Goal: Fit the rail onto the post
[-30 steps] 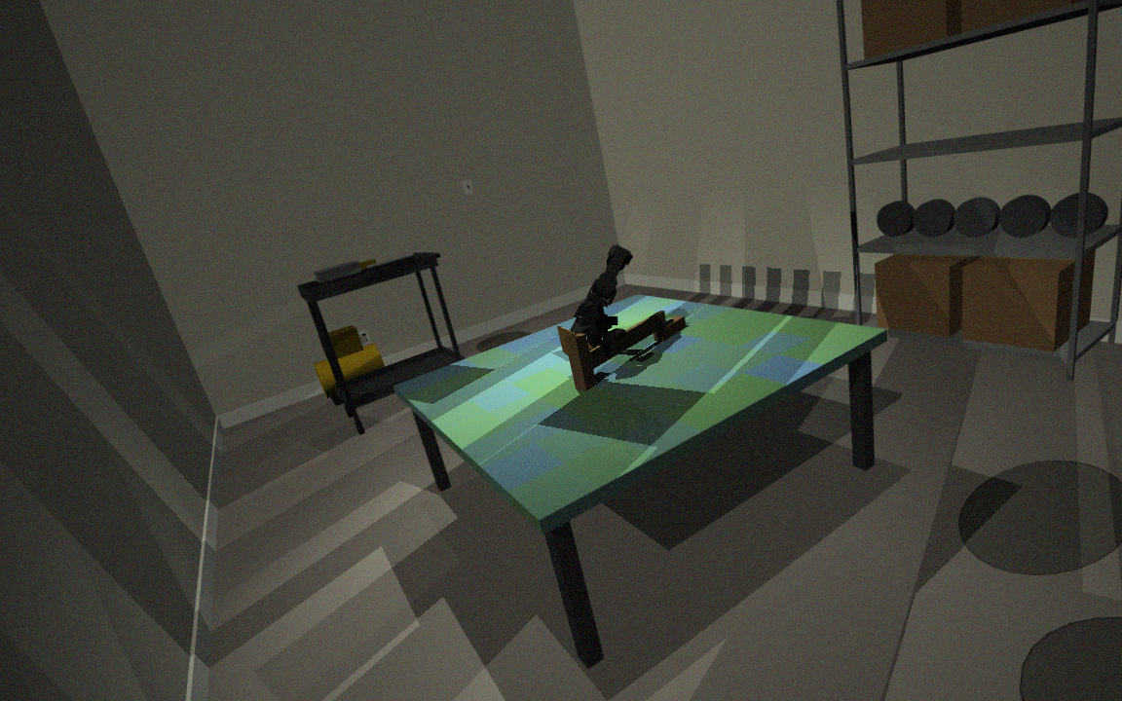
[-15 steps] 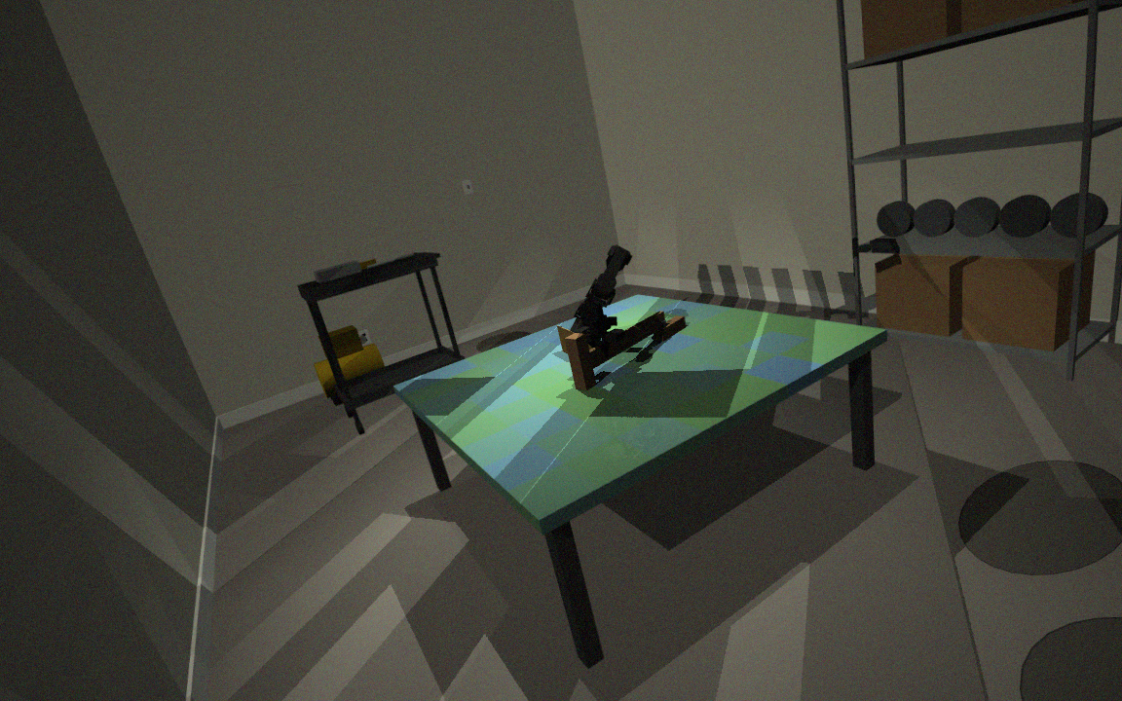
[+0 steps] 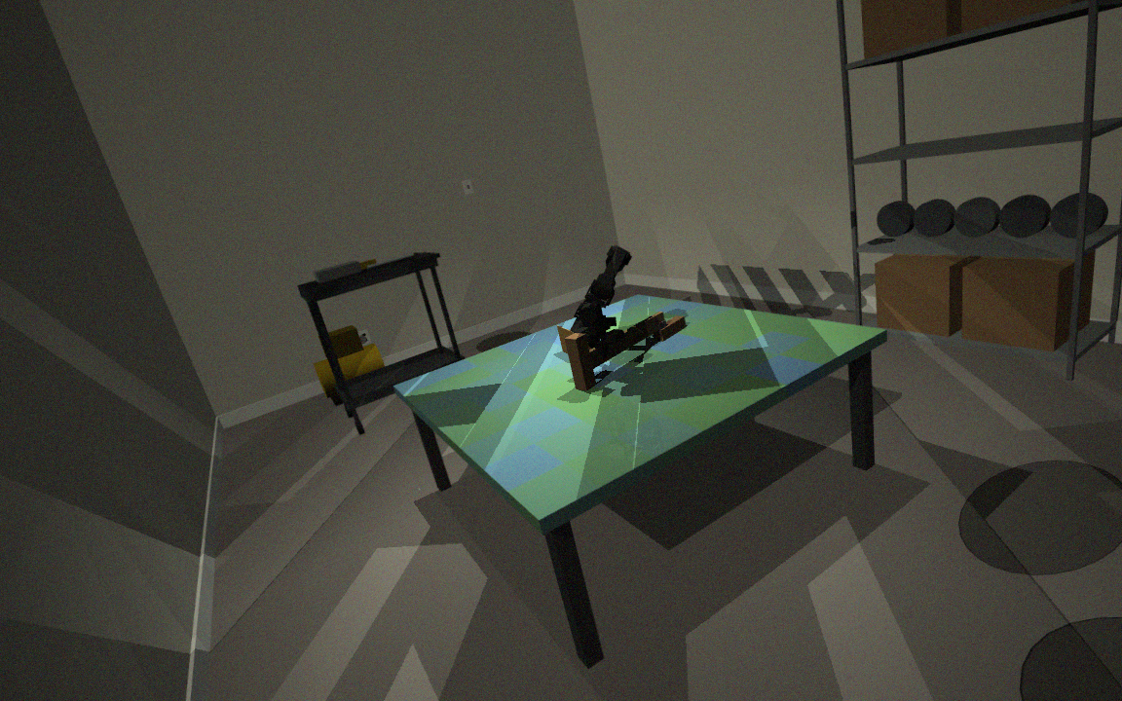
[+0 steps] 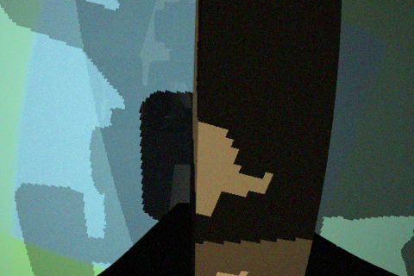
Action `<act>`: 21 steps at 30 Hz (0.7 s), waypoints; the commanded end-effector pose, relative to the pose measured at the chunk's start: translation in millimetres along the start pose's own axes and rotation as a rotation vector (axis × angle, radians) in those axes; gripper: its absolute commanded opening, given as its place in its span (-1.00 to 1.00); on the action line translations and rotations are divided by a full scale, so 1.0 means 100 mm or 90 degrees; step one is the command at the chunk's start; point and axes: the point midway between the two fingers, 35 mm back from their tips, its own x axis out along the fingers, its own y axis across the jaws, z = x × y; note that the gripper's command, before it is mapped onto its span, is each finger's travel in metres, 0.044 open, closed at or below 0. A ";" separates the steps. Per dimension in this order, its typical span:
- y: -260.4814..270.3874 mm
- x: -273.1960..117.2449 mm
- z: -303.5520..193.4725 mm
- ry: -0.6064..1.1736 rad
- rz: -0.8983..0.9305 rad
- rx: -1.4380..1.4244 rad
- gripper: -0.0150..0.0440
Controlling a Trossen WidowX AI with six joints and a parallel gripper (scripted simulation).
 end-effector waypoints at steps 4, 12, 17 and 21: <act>-0.02 -0.02 -0.04 0.005 -0.003 -0.002 -0.49; 0.00 0.00 -0.02 0.000 0.000 0.000 0.04; 0.00 0.00 -0.02 0.000 0.000 0.000 0.49; 0.00 0.00 -0.02 0.000 0.000 0.000 0.84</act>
